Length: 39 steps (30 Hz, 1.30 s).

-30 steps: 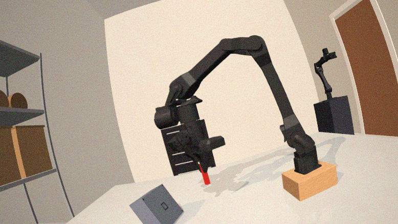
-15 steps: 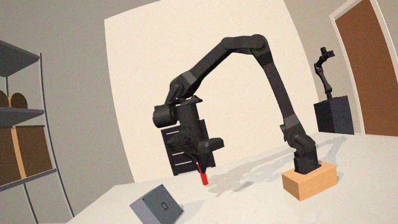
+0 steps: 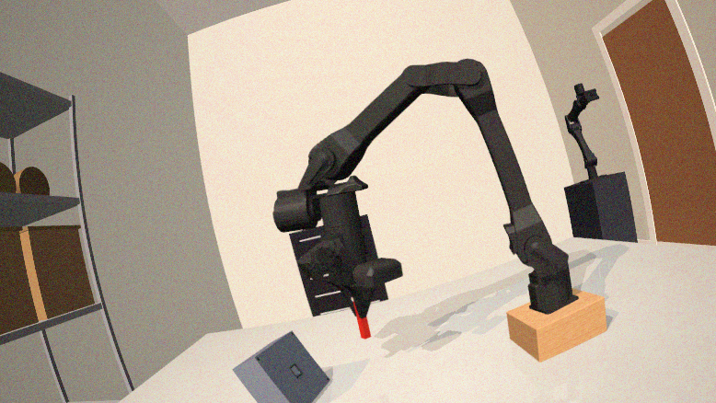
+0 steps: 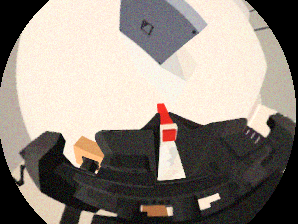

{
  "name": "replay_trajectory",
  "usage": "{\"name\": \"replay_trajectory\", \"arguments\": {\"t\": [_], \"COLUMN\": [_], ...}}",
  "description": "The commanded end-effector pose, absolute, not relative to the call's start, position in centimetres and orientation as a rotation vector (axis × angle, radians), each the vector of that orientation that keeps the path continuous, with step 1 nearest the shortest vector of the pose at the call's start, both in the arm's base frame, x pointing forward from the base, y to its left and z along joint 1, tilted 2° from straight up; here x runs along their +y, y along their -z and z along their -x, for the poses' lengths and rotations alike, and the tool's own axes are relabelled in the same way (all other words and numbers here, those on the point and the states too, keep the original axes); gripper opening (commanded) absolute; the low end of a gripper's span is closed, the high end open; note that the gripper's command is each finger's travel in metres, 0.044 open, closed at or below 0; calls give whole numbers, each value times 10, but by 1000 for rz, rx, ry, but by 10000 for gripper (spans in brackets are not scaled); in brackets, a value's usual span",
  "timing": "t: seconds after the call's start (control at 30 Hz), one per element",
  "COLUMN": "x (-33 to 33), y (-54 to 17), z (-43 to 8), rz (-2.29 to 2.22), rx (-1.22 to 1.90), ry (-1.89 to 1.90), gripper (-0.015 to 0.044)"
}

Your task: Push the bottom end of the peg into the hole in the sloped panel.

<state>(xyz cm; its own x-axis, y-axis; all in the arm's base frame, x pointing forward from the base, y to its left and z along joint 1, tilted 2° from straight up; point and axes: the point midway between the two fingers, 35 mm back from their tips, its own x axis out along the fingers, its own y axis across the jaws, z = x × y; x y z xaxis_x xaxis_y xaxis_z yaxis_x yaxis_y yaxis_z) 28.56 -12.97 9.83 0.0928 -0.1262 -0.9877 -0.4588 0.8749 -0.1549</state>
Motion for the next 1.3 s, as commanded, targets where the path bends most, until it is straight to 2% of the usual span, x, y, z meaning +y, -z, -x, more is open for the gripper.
{"name": "replay_trajectory", "arguments": {"t": [0.0, 1.27], "x": [-127, -104], "y": [-99, -85], "z": [-287, -300], "rz": [499, 507], "rx": [1458, 1337], "ry": [-224, -11], "gripper": [0, 0]}}
